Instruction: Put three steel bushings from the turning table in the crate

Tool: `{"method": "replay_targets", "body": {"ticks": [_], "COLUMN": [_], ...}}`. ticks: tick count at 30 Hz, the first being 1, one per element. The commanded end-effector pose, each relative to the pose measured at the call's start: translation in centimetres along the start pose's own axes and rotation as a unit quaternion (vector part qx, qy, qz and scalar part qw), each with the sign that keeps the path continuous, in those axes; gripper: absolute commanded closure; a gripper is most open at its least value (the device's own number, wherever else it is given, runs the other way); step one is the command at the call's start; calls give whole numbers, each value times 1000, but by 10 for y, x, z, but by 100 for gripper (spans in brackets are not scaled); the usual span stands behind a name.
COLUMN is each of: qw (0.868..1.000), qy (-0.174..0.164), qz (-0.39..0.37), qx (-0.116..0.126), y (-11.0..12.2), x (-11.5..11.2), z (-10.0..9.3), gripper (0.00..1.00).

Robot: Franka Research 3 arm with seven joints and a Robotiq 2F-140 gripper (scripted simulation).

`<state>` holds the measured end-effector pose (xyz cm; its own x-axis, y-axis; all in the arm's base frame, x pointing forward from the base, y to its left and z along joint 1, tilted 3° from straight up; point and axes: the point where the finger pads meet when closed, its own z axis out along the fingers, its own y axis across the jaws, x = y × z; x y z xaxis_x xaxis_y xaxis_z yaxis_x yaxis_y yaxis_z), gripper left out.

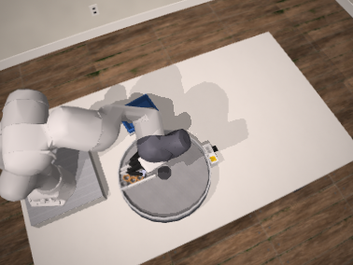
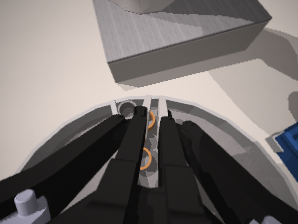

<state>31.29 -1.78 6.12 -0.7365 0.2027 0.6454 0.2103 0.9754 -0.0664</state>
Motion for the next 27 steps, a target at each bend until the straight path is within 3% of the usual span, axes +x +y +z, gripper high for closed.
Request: {"method": "replay_targets", "body": {"ticks": [1, 10, 27], "qw": [1000, 1000, 1000], "qy": [0, 0, 0], "qz": [-2, -2, -2], "qx": [1, 1, 1], "y": [-2, -2, -2], "x": [-1, -15, -15], "z": [0, 17, 17], "gripper": [94, 94, 94]}}
